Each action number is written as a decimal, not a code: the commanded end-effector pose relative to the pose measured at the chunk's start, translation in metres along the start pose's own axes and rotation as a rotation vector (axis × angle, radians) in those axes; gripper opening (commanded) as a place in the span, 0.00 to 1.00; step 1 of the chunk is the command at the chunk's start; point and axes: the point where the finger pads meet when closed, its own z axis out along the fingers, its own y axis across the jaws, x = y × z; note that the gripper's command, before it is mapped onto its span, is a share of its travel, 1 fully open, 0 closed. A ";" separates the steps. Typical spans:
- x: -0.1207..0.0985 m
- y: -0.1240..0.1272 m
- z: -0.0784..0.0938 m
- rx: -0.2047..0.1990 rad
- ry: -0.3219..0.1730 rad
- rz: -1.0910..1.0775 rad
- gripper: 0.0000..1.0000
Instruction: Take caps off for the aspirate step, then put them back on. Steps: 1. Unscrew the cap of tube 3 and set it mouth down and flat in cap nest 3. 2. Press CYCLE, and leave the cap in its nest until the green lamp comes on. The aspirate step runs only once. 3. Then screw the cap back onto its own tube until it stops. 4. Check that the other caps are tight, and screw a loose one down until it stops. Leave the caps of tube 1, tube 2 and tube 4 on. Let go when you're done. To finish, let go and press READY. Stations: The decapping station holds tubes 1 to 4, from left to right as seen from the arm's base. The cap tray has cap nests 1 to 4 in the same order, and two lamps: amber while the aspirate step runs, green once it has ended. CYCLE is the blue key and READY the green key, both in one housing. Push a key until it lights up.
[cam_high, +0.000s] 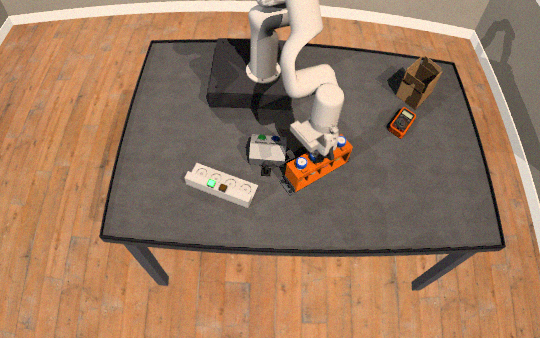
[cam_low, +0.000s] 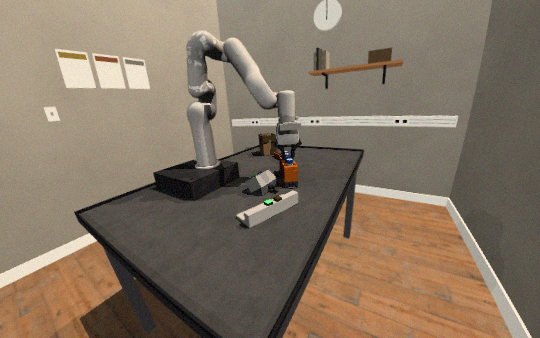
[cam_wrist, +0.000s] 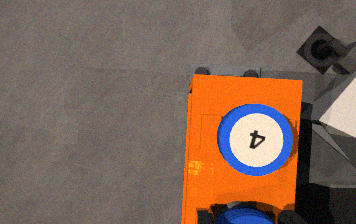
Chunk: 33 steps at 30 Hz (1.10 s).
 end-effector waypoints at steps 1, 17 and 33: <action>0.000 -0.001 -0.001 0.002 0.005 0.228 0.00; 0.000 -0.001 0.000 0.004 0.004 0.849 0.00; 0.000 -0.001 0.000 0.004 0.004 0.849 0.46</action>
